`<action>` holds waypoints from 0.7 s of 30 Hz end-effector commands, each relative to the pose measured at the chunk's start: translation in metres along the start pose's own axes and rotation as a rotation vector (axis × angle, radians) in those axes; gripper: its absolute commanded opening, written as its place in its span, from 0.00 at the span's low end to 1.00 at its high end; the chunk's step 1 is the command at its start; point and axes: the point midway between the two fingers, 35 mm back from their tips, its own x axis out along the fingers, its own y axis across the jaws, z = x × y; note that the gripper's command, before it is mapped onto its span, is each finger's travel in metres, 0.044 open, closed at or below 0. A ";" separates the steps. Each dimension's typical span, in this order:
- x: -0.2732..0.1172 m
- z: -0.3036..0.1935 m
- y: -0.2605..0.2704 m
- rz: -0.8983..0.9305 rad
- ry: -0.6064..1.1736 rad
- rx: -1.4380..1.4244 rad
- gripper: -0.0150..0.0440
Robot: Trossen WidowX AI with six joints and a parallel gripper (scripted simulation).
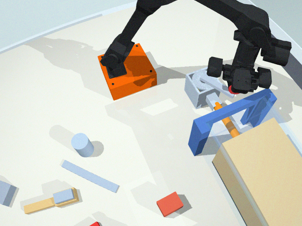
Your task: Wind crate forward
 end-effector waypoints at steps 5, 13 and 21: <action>-0.003 -0.036 0.006 0.017 0.046 -0.034 0.25; -0.004 -0.049 0.005 0.017 0.047 -0.034 0.25; -0.004 -0.061 0.003 0.017 0.048 -0.034 0.25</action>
